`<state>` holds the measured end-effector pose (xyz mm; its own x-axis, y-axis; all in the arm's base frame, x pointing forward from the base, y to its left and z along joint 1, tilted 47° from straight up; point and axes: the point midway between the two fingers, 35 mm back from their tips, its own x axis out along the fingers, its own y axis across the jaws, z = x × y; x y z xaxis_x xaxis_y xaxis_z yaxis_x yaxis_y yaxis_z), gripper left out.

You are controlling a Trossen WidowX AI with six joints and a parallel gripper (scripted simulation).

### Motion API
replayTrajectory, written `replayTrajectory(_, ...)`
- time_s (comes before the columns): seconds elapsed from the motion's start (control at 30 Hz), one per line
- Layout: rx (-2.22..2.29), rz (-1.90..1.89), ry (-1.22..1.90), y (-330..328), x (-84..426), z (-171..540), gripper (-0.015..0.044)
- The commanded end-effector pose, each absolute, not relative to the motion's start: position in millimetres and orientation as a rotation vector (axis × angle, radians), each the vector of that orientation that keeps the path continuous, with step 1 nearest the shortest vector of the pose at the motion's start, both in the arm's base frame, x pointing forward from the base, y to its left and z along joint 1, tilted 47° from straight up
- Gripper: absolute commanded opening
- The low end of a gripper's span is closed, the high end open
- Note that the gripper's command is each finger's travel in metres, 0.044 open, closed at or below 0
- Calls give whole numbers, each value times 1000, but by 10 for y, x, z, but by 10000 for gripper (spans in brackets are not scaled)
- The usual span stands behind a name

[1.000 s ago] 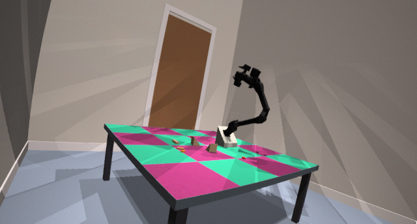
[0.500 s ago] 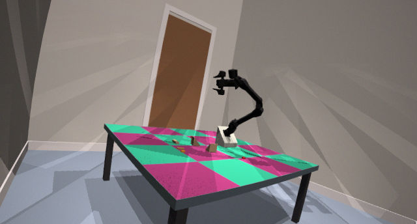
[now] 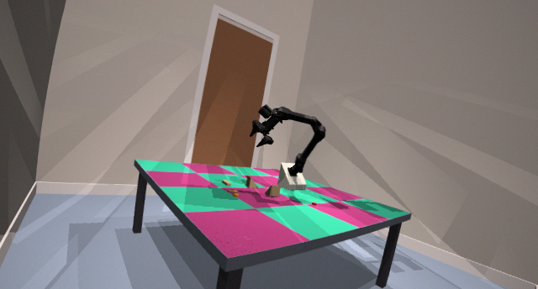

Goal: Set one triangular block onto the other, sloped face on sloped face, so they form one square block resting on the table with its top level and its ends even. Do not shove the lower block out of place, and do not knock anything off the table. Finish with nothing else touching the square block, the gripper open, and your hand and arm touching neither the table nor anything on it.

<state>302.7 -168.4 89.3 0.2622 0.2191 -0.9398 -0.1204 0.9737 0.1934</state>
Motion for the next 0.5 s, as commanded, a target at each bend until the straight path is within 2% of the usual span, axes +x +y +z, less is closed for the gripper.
replayTrajectory(0.0, 357, 351, 1378, -1146, 3081, 517, 440)
replayTrajectory(0.2, 758, 458, 1559, -381, 3035, 142, 440)
replayTrajectory(0.47, 801, 463, 1582, -302, 3021, 109, 440)
